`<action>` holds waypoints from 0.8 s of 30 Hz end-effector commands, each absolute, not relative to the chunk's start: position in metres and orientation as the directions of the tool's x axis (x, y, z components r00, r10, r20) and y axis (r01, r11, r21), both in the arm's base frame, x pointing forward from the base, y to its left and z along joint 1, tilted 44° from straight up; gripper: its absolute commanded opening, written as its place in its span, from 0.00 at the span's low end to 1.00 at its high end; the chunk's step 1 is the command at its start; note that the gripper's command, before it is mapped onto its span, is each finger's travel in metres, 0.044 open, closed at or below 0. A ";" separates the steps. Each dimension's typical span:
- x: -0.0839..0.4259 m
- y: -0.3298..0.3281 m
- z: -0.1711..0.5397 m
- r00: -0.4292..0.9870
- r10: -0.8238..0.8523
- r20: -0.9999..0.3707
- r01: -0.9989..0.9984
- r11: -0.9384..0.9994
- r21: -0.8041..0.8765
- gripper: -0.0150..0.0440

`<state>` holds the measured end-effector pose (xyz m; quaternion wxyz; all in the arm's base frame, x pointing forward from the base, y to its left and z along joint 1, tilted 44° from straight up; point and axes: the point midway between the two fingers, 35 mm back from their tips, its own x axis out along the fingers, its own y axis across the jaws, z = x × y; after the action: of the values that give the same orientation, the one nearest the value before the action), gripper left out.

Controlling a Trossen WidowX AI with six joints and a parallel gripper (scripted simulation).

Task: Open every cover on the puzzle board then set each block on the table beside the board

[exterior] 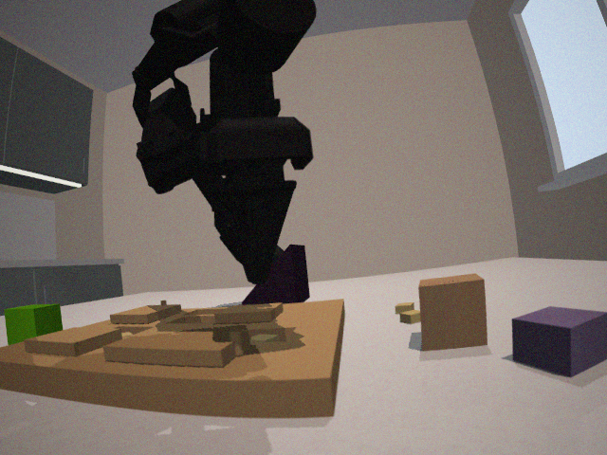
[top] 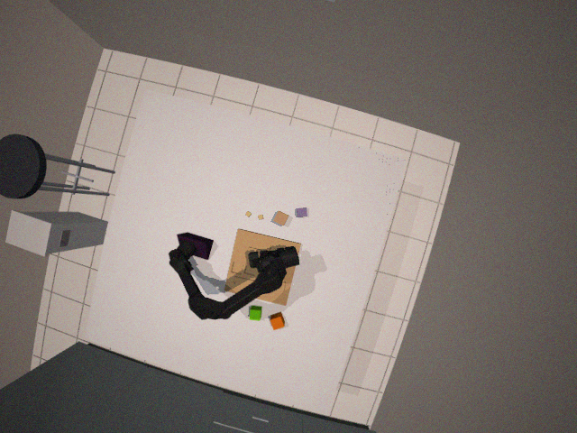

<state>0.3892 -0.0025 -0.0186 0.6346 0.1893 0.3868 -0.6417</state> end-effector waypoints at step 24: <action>0.387 -0.008 -0.024 -0.125 -0.671 -0.731 0.896 0.240 -0.374 0.50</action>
<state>0.3882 -0.0069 -0.0229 0.6457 0.1456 0.4293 -0.6144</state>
